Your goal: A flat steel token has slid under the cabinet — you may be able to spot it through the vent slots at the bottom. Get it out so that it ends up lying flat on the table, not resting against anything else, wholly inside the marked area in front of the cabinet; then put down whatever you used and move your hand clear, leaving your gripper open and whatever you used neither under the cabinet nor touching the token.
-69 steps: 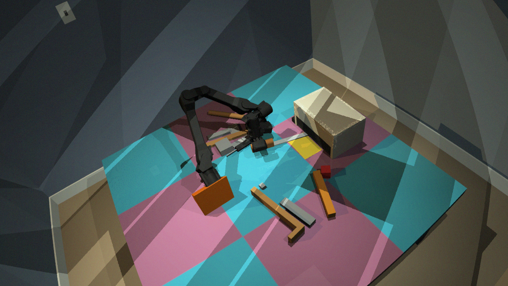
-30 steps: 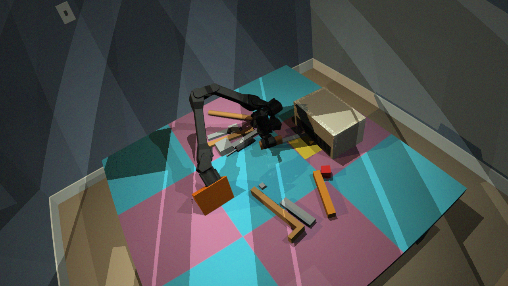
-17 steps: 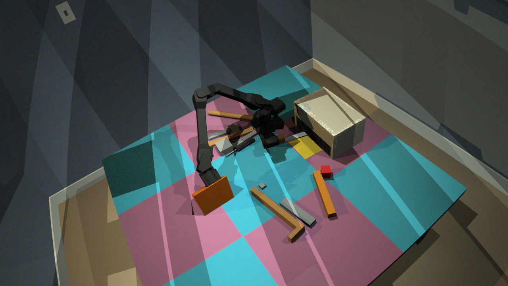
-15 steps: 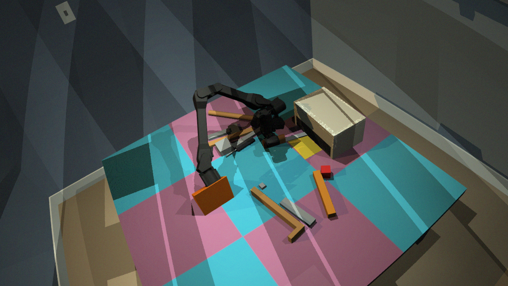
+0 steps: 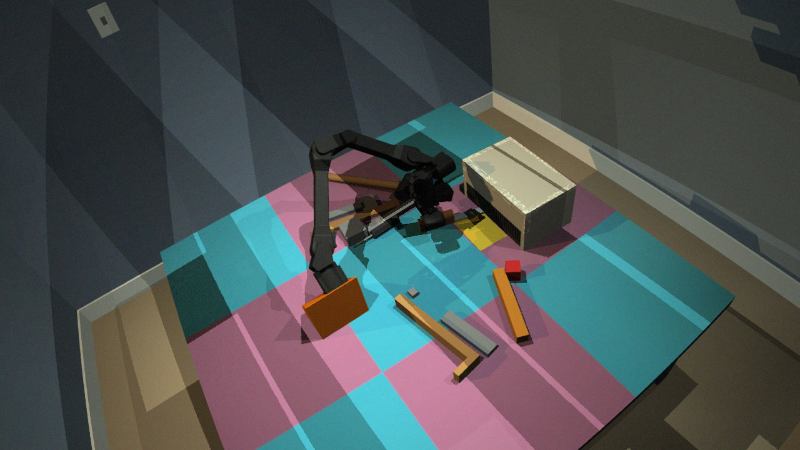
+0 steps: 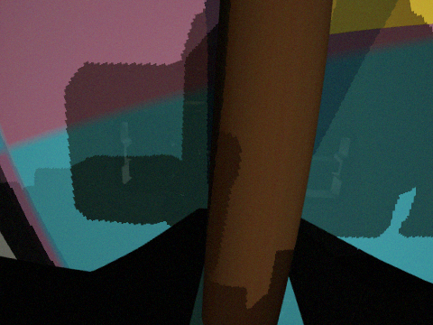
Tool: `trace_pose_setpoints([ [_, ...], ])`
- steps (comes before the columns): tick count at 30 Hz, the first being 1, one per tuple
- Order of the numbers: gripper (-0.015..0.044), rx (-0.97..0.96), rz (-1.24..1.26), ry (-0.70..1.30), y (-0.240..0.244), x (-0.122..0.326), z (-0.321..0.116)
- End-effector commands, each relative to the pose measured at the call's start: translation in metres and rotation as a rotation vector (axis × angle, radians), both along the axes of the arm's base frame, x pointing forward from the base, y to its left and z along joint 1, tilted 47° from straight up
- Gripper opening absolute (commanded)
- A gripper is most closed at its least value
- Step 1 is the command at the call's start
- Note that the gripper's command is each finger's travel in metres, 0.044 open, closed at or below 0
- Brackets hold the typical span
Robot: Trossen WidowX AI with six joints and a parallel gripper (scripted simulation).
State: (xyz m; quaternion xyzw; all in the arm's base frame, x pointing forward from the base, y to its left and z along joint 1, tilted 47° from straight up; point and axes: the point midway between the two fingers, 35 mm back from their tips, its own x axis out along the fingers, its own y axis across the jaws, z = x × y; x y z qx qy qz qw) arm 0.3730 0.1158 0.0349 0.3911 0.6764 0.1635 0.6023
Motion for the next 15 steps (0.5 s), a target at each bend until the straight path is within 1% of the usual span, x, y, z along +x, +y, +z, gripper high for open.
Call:
trace_pose_setpoints([
  [1, 0.0000, 0.002, 0.001, -0.003, -0.001, 0.005, -0.001],
  [15, 0.0000, 0.002, 0.001, -0.004, -0.004, 0.018, -0.003],
])
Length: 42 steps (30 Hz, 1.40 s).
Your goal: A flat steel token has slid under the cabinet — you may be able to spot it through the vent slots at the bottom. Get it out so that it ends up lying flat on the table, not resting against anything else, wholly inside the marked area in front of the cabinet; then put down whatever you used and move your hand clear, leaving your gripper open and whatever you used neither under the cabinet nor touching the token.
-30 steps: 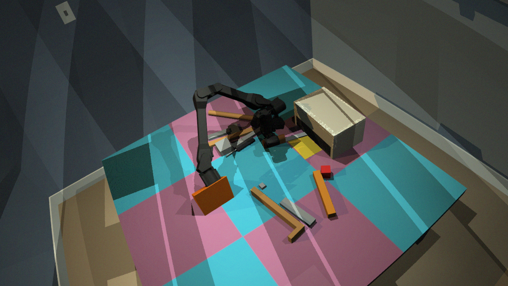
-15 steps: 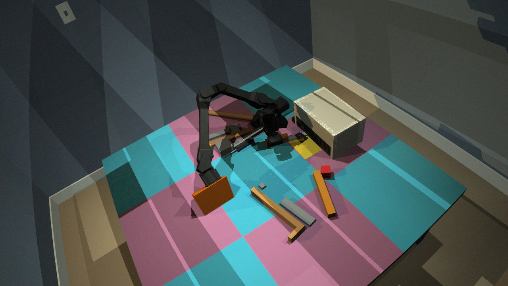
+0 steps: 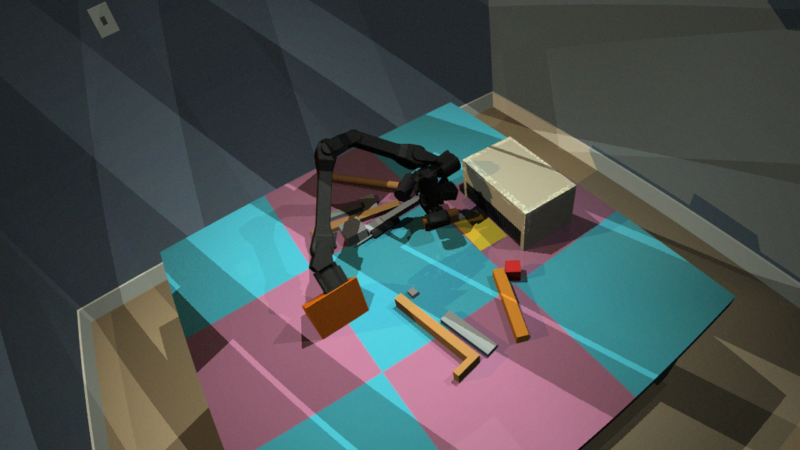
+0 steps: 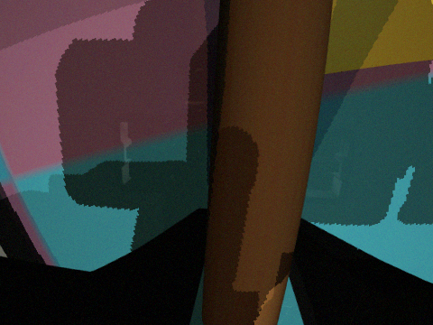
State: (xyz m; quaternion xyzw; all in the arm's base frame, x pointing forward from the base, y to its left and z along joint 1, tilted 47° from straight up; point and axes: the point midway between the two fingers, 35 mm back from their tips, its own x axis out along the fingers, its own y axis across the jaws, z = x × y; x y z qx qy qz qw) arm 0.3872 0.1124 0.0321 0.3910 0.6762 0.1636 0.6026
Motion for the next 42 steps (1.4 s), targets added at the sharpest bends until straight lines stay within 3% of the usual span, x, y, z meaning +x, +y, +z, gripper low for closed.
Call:
trace_pose_setpoints([
  [1, 0.0000, 0.002, 0.001, -0.003, -0.001, 0.005, -0.001],
  [42, 0.0000, 0.001, 0.001, -0.004, -0.018, 0.023, -0.019],
])
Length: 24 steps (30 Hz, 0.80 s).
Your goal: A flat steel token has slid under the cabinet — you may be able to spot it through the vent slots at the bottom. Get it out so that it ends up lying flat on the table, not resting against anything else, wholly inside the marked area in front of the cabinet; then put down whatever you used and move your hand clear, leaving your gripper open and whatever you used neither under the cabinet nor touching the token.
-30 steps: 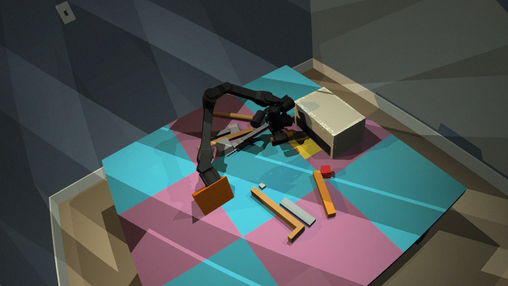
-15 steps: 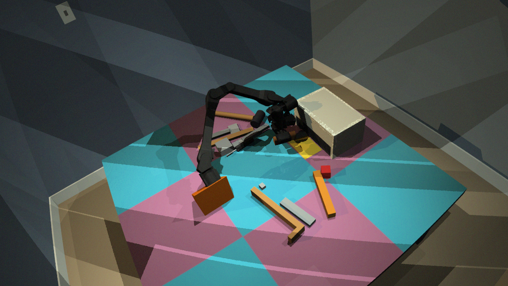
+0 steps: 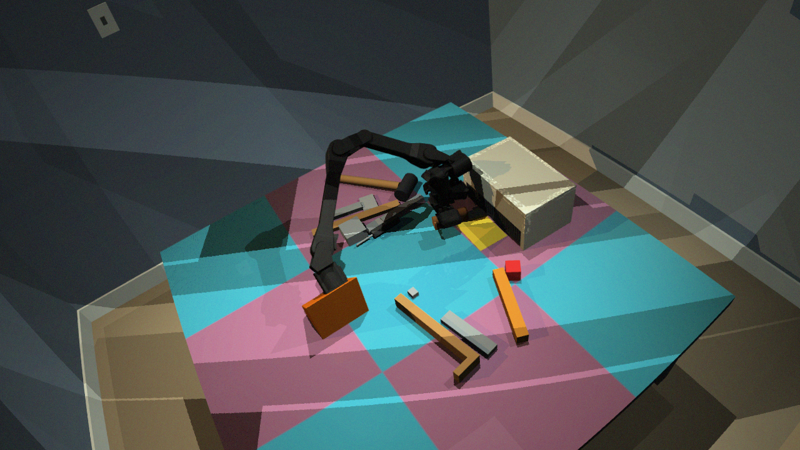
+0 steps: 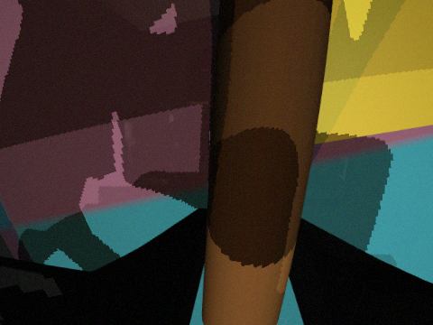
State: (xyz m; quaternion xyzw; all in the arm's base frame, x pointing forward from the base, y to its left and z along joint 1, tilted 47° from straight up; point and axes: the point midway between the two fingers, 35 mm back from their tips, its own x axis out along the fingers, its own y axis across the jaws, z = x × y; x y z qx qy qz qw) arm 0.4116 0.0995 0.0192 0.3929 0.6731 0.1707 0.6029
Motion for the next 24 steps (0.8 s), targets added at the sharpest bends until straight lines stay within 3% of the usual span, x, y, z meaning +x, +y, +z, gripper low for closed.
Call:
trace_pose_setpoints([
  [1, 0.0000, -0.012, -0.002, 0.005, -0.005, -0.002, -0.007],
  [24, 0.0000, -0.012, -0.002, 0.005, -0.016, -0.008, -0.019],
])
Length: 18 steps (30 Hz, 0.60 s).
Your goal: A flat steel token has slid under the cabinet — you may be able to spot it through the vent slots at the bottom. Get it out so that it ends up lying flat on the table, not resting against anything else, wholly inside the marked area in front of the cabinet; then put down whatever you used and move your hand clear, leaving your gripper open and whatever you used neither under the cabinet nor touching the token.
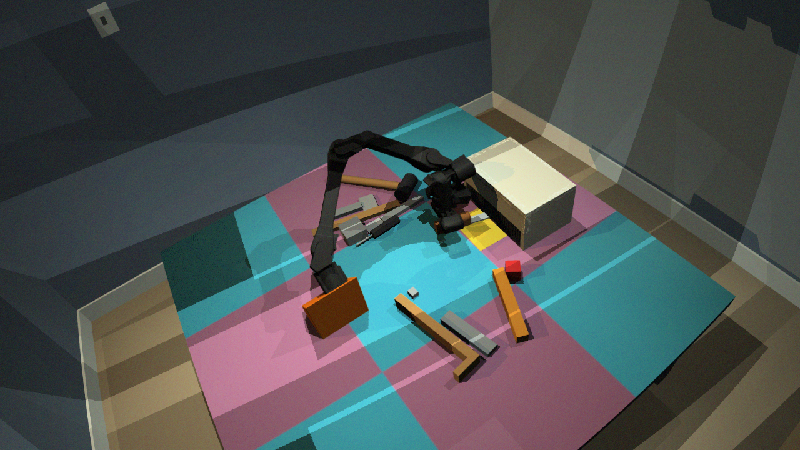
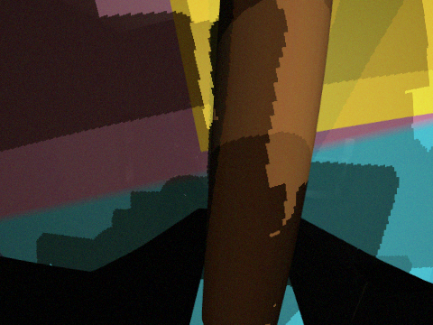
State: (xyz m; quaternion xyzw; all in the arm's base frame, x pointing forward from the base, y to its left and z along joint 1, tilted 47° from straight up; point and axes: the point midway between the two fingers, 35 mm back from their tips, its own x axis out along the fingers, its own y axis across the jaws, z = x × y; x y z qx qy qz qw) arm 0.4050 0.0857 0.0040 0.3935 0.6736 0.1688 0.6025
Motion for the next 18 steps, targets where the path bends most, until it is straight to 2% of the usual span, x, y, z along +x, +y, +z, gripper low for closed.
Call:
trace_pose_setpoints([
  [1, 0.0000, -0.011, 0.001, 0.002, -0.002, -0.001, -0.004],
  [18, 0.0000, -0.010, 0.001, 0.003, 0.002, -0.013, 0.000],
])
